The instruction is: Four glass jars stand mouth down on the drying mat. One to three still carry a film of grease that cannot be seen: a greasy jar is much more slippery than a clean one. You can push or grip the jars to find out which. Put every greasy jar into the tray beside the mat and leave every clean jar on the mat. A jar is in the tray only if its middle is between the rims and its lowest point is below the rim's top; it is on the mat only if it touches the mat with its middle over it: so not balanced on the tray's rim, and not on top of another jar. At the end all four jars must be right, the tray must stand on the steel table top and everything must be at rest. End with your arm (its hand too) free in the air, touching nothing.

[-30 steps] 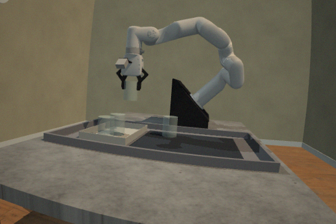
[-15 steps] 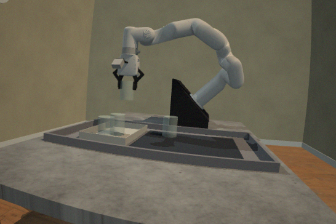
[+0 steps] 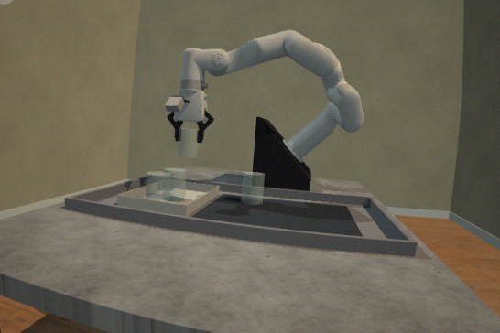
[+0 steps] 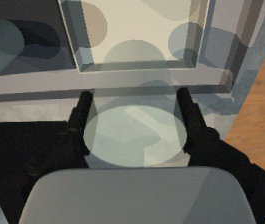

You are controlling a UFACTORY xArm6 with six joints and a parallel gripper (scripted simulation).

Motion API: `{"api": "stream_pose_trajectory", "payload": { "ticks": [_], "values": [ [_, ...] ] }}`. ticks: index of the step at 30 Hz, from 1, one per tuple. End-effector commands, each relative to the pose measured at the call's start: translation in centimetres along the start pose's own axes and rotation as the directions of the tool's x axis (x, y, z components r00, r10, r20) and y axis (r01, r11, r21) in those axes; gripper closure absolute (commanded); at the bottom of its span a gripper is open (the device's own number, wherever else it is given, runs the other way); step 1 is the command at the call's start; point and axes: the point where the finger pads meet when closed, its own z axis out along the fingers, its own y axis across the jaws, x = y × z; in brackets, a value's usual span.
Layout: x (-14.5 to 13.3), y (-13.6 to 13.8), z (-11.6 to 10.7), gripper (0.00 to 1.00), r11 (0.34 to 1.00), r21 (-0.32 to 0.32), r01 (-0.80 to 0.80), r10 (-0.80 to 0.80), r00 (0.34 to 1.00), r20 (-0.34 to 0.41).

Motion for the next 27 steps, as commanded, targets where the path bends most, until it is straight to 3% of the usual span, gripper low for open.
{"api": "stream_pose_trajectory", "payload": {
  "ticks": [1, 27],
  "values": [
    [0.1, 0.1, 0.9, 1.0, 1.0, -0.004, 0.001, -0.001, 1.0, -0.004],
    [0.2, 0.1, 6.7, 1.0, 1.0, -0.004, 0.001, -0.001, 1.0, -0.004]
  ]
}}
